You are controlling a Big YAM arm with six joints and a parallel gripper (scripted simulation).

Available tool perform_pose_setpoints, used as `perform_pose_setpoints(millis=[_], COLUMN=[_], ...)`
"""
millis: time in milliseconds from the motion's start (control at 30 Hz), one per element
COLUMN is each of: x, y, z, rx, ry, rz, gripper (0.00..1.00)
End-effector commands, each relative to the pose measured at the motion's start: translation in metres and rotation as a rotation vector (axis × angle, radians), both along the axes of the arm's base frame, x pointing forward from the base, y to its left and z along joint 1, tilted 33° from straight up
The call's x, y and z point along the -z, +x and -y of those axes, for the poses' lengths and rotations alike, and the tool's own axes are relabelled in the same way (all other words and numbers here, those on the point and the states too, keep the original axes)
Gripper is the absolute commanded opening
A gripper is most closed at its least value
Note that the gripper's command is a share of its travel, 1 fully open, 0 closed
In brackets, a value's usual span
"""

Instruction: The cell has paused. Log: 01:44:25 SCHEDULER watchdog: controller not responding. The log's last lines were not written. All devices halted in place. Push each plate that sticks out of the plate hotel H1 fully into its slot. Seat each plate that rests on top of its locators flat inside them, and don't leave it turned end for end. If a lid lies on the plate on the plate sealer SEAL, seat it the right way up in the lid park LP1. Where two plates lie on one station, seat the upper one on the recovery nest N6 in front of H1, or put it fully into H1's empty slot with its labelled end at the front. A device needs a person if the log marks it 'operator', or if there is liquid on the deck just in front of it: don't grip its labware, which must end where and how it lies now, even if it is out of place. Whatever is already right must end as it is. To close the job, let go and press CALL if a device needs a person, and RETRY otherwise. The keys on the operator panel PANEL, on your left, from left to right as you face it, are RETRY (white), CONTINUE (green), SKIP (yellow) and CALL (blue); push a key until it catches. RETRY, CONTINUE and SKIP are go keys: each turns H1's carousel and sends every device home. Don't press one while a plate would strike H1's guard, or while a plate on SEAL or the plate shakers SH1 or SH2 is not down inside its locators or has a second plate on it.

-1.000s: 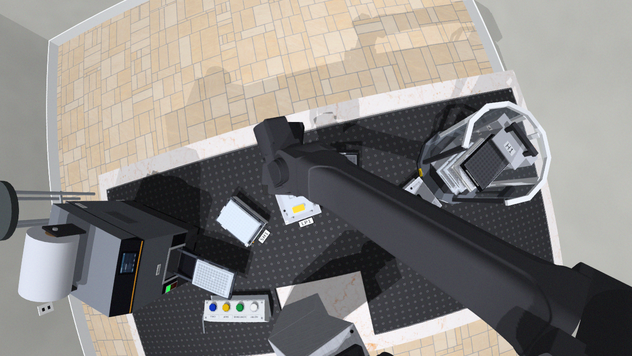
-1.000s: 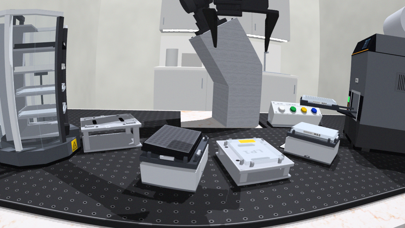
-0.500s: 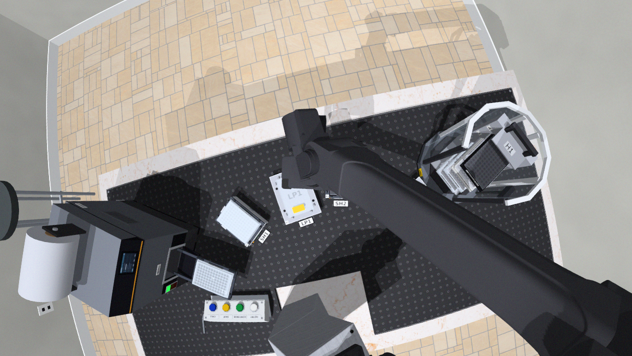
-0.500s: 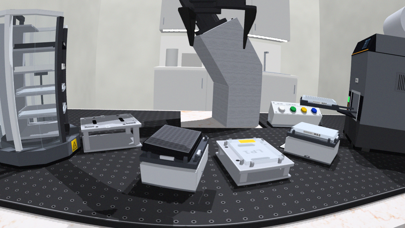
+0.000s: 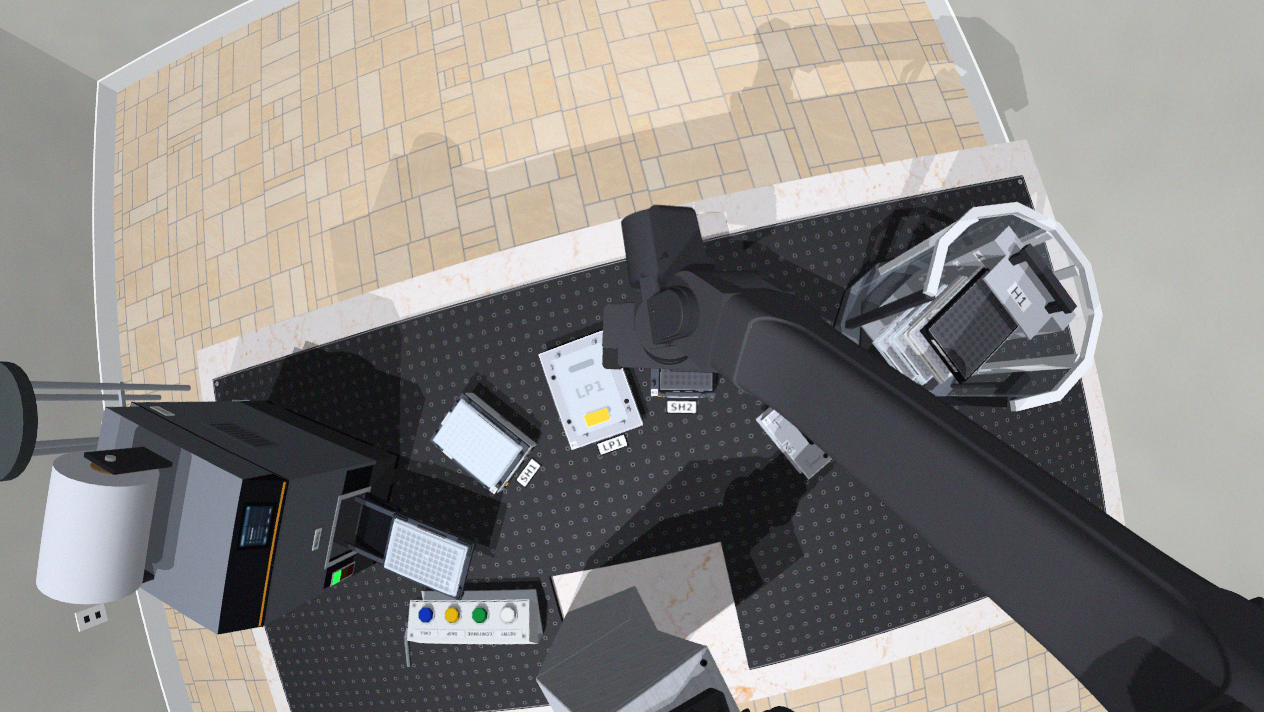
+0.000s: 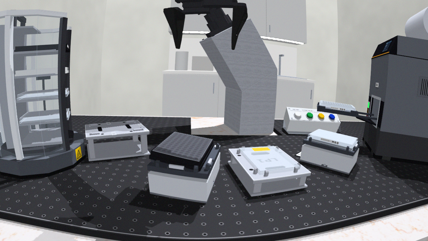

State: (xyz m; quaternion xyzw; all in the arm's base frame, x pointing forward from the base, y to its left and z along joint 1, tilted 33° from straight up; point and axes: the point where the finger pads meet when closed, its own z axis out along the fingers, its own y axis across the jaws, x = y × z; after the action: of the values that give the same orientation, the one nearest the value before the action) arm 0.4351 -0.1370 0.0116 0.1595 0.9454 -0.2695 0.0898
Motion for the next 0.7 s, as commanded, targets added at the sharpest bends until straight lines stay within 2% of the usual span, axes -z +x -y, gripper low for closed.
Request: perform_pose_setpoints(millis=[0, 100, 133, 233, 300, 333, 400, 667], x=[-0.023, -0.025, -0.011, -0.033, -0.034, -0.034, -0.02, -0.02], y=[0.014, 0.014, 0.012, 0.012, 0.013, 0.014, 0.007, 0.007], z=[0.017, 0.02, 0.023, 0.031, 0.034, 0.034, 0.025, 0.025], rx=[-0.01, -0.01, -0.01, -0.01, -0.012, -0.012, -0.018, -0.018], ry=[-0.003, -0.003, 0.001, -0.005, -0.006, -0.006, -0.002, -0.002], rz=[0.026, 0.025, -0.001, 0.026, 0.031, 0.033, 0.005, 0.005], gripper=[1.0, 1.0, 1.0, 1.0, 1.0, 1.0, 1.0, 1.0])
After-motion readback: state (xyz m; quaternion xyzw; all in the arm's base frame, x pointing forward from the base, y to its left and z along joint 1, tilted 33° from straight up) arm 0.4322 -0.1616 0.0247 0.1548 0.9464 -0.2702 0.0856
